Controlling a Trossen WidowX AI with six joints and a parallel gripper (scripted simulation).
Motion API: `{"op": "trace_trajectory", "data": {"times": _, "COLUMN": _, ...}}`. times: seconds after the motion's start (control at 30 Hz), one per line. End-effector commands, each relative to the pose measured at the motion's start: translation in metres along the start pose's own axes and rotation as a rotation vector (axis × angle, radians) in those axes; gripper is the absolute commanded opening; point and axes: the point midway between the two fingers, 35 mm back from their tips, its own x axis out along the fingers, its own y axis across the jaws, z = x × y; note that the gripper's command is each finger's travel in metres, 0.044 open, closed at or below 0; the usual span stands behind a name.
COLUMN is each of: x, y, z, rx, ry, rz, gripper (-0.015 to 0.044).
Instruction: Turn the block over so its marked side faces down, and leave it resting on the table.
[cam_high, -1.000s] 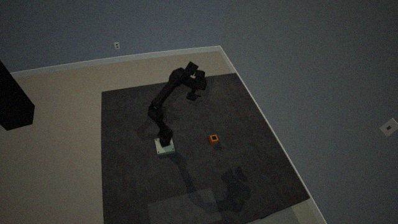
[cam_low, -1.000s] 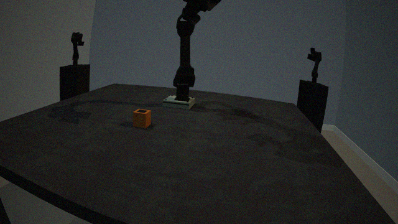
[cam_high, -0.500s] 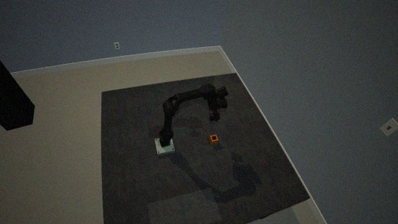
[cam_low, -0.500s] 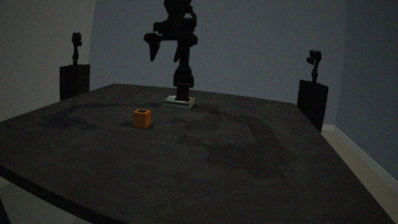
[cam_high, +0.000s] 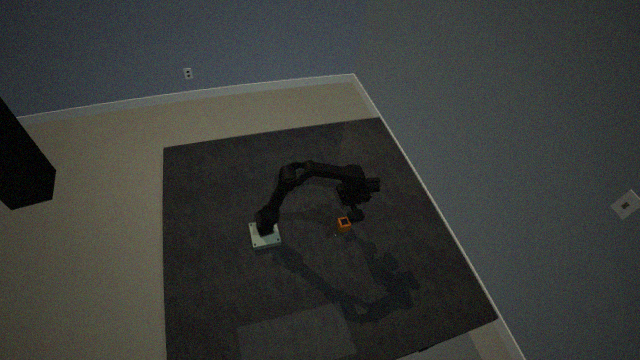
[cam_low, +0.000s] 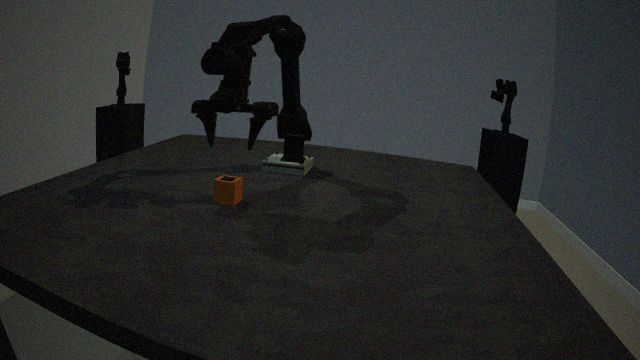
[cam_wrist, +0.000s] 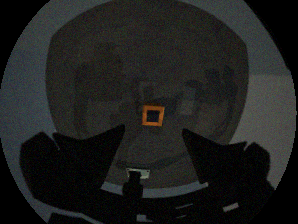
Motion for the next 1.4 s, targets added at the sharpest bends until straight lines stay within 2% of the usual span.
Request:
{"op": "trace_trajectory", "data": {"times": 0.0, "x": 0.027, "y": 0.000, "z": -0.003, "rx": -0.009, "ry": 0.018, "rz": 0.007, "gripper": 0.0440}}
{"op": "trace_trajectory", "data": {"times": 1.37, "x": 0.087, "y": -0.001, "z": -0.005, "rx": -0.009, "ry": 0.019, "rz": 0.007, "gripper": 0.0440}}
